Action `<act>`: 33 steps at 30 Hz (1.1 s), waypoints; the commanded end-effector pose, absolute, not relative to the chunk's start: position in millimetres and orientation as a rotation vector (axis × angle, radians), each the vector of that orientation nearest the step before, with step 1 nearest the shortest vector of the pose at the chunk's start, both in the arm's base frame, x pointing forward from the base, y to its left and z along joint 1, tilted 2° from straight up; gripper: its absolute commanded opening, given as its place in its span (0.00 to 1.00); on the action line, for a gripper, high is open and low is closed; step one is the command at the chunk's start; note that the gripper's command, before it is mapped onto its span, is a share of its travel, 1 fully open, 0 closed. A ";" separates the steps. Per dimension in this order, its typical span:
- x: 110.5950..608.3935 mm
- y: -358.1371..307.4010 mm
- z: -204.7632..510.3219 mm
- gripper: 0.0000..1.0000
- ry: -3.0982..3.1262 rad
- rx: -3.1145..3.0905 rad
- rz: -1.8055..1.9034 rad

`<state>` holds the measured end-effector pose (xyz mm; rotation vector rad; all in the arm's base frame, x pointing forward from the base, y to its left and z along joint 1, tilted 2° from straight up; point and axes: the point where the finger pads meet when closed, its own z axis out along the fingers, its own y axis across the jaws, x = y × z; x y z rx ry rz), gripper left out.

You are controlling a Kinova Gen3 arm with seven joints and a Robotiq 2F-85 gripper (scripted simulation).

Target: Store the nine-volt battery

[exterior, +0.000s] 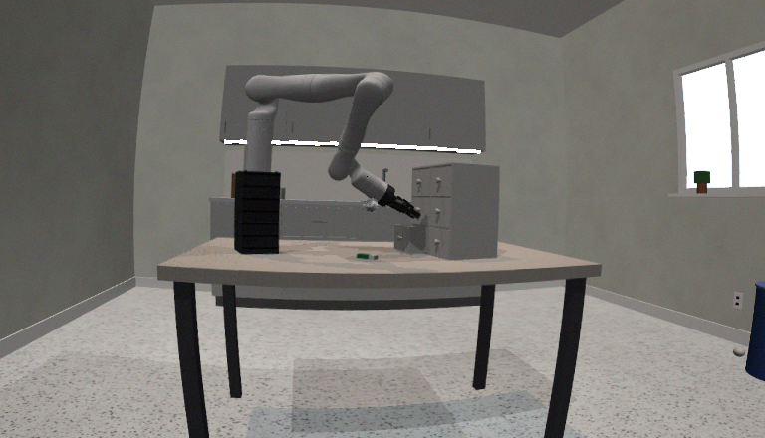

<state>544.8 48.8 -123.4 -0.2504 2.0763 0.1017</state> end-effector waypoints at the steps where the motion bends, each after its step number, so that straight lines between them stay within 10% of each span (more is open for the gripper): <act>1: 545.2 48.8 -122.7 0.42 2.075 -0.251 0.101; 2: 545.2 48.8 -122.7 0.42 2.075 -0.251 0.101; 3: 545.2 48.8 -122.7 1.00 2.075 -0.251 0.101; 33: 509.8 40.9 -120.6 1.00 2.075 -0.251 0.101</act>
